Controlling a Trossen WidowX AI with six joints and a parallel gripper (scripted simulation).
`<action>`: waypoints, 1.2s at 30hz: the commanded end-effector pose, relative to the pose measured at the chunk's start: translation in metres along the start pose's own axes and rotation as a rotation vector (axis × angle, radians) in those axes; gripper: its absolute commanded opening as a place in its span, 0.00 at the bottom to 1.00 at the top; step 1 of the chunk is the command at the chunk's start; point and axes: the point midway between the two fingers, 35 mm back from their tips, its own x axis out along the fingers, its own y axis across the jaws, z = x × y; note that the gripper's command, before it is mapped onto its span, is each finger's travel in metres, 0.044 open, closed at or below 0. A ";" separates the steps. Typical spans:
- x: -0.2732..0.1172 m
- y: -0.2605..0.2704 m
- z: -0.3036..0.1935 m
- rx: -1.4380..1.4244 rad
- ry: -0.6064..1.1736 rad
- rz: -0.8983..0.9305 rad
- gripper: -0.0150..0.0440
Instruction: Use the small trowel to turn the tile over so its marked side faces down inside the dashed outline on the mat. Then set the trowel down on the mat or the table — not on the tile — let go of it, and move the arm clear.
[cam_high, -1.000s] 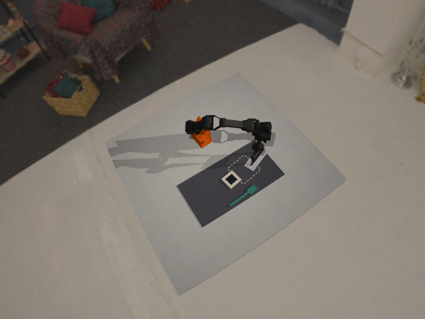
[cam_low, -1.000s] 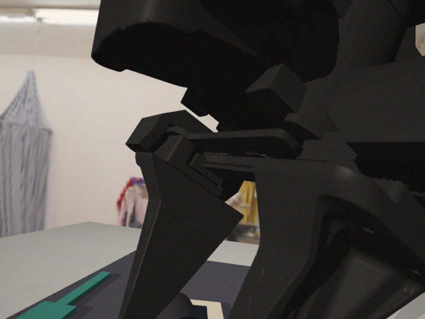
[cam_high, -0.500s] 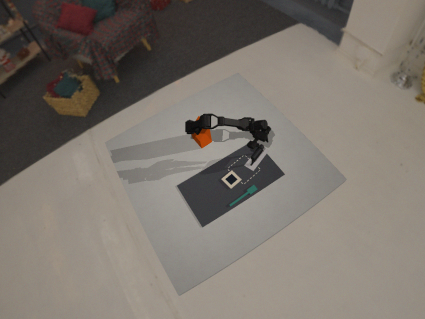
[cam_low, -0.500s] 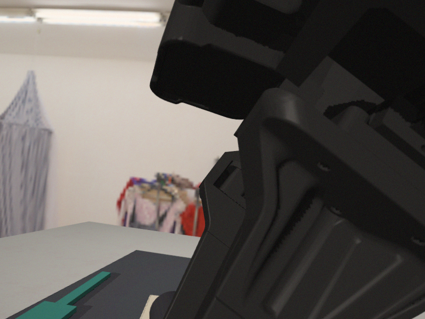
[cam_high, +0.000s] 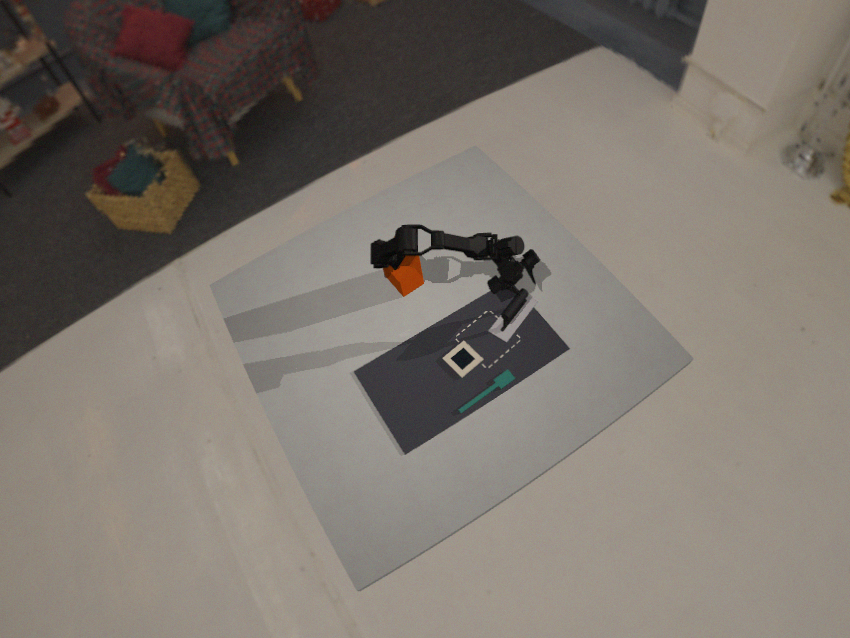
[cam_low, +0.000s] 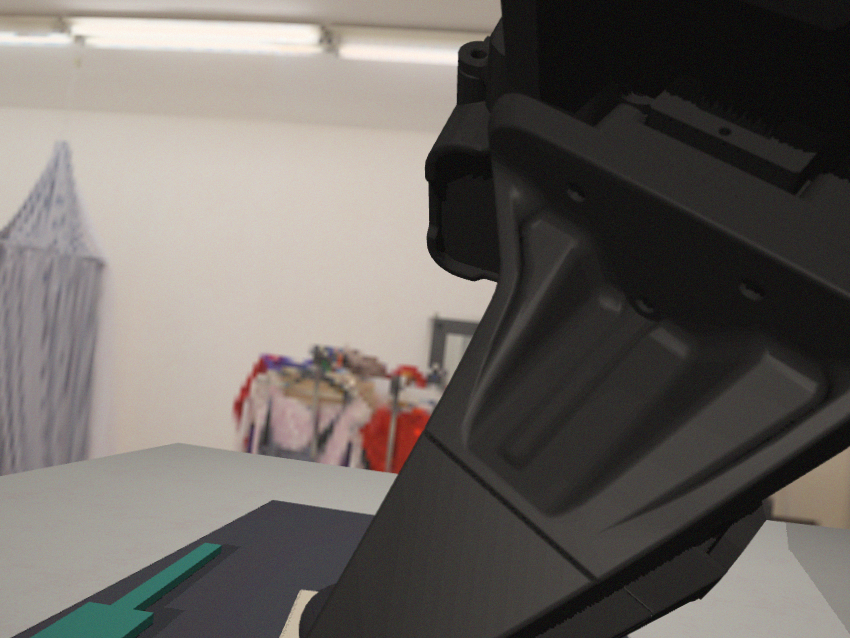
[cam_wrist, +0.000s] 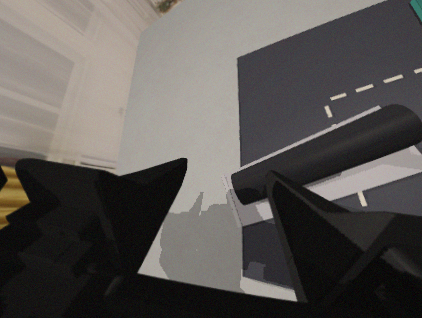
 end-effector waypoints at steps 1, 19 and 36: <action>-0.002 -0.007 -0.003 0.132 -0.029 0.012 0.76; -0.006 -0.043 -0.013 0.742 -0.120 0.083 0.76; -0.002 -0.053 -0.013 0.895 -0.139 0.106 0.76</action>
